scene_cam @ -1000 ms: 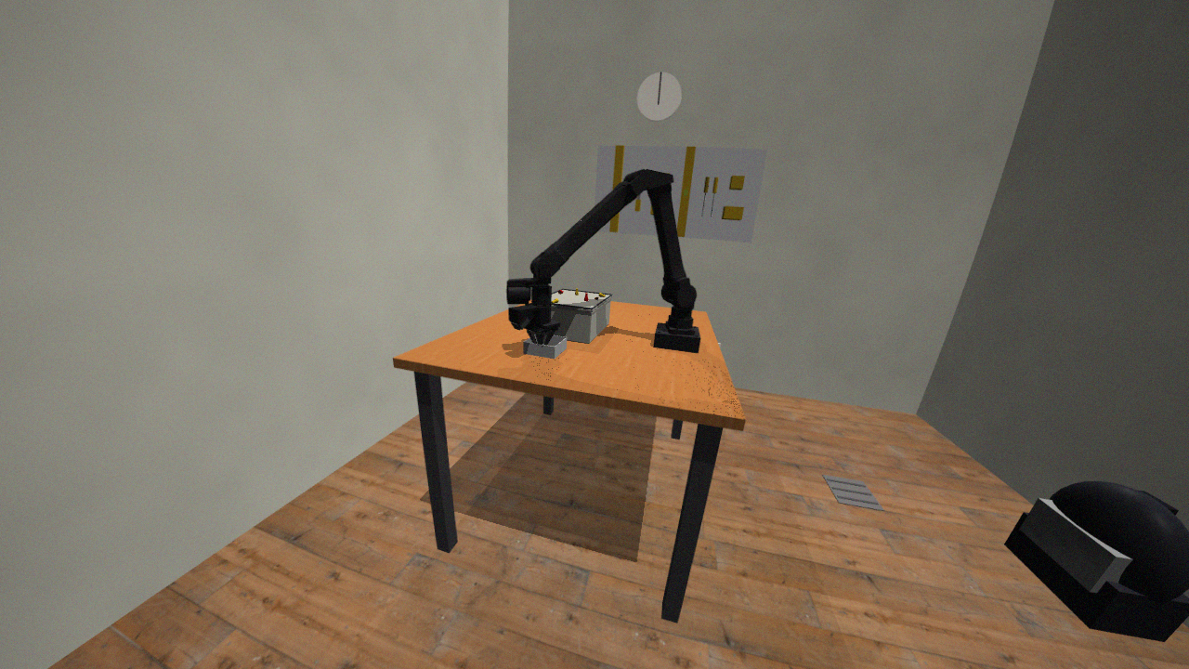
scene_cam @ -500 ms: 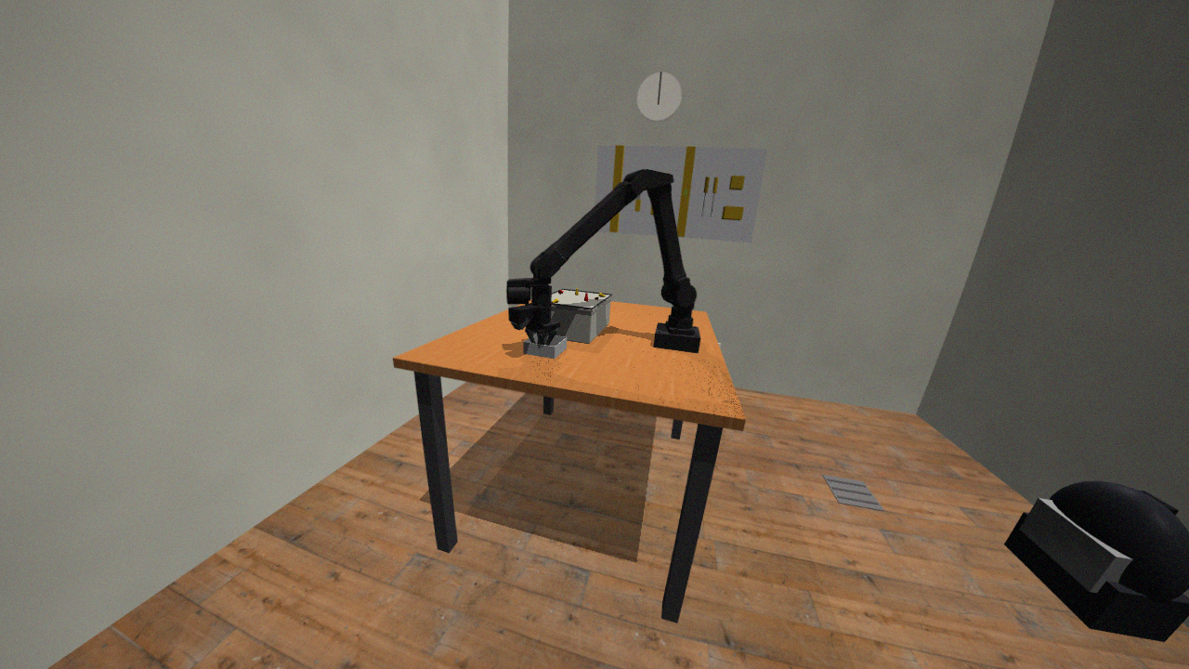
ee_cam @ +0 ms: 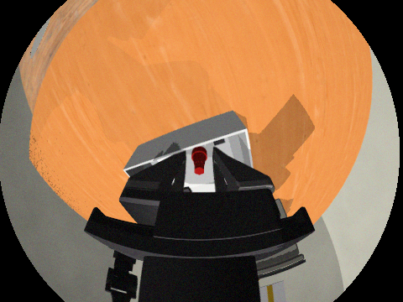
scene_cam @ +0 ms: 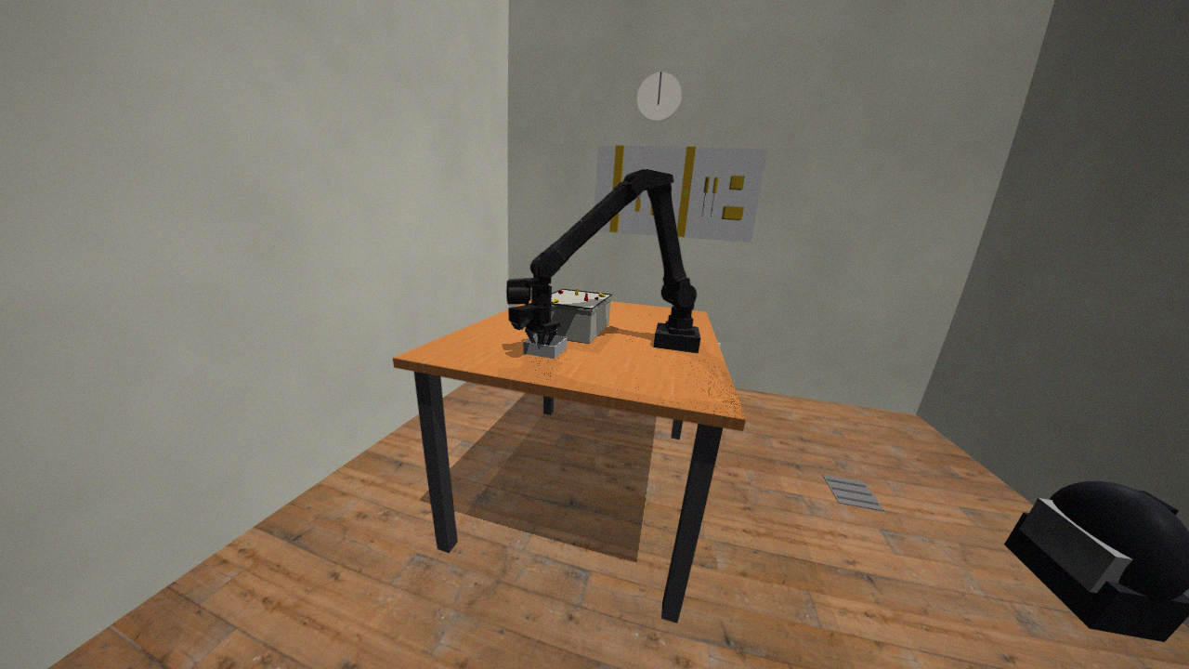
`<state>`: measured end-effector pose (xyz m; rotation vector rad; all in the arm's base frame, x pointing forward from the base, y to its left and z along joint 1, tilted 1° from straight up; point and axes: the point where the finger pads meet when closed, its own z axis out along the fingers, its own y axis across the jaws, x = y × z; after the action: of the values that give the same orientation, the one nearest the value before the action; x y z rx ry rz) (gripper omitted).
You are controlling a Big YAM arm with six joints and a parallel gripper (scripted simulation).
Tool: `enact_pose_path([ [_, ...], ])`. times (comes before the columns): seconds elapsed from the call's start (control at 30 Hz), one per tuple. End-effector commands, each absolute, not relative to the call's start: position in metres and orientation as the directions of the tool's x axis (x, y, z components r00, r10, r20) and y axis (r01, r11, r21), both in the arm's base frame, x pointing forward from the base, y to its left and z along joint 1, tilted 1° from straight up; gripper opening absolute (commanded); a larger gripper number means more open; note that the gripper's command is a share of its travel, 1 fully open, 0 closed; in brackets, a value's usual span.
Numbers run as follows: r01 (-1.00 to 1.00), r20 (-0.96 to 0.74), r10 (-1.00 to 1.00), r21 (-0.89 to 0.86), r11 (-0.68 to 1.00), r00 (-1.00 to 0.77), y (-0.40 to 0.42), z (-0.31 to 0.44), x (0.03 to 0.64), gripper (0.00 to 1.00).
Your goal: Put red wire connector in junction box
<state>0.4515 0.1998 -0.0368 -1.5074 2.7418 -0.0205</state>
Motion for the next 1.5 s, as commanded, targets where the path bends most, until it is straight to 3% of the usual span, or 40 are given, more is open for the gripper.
enact_pose_path([
  [0.0,-0.845,-0.008,-0.845,-0.025,0.535,-0.535,0.196,-0.037,0.454,0.29],
  [0.83,-0.845,-0.009,-0.845,-0.025,0.535,-0.535,0.196,-0.035,0.454,0.29],
  [1.47,-0.843,-0.04,-0.845,-0.046,0.535,-0.534,0.205,0.014,0.469,0.29],
])
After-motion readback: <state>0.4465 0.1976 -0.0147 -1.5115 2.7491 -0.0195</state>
